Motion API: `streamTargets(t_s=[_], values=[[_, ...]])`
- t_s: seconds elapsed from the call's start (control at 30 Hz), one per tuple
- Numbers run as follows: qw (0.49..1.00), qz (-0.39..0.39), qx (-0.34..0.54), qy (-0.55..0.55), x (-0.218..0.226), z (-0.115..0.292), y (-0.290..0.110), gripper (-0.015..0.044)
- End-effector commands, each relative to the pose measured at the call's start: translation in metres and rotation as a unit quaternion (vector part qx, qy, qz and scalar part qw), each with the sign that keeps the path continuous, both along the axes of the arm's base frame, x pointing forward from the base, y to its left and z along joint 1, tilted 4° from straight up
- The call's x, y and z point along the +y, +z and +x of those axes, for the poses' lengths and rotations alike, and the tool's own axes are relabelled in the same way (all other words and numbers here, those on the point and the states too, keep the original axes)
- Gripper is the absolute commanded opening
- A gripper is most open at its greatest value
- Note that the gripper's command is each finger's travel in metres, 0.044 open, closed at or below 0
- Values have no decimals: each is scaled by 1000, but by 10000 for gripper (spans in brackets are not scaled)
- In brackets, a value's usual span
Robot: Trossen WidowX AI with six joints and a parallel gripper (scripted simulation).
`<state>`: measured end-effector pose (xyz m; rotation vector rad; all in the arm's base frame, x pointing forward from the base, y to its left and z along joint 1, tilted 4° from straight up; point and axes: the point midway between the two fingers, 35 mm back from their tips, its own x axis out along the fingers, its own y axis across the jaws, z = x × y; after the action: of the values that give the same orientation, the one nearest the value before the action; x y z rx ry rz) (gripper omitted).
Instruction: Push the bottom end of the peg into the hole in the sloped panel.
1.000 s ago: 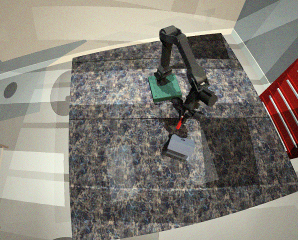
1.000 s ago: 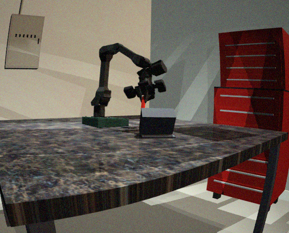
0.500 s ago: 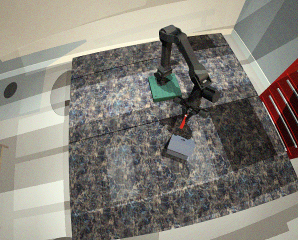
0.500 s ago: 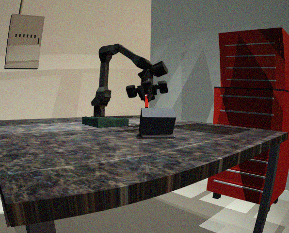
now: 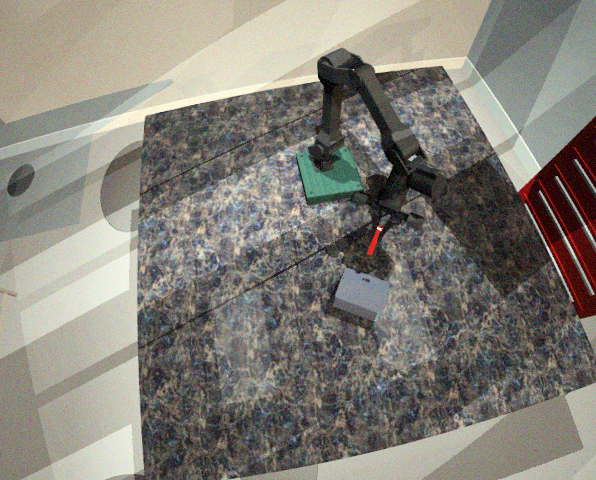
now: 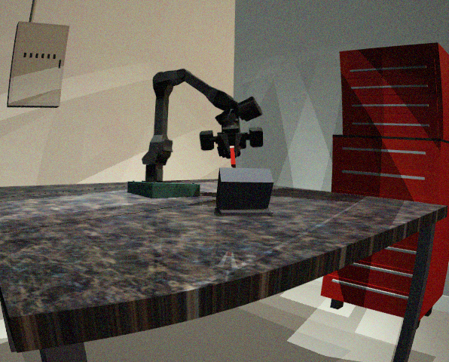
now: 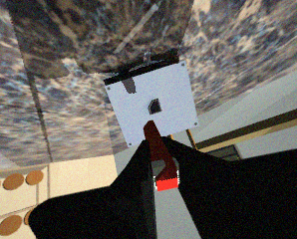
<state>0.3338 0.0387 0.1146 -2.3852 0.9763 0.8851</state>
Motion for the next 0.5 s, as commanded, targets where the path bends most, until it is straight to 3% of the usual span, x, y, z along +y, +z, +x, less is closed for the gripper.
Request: streamTargets(t_s=[0.0,0.47], values=[[1000,-17,3,20,5,-3,-1,0],[999,-31,2,40,4,8,-11,0]])
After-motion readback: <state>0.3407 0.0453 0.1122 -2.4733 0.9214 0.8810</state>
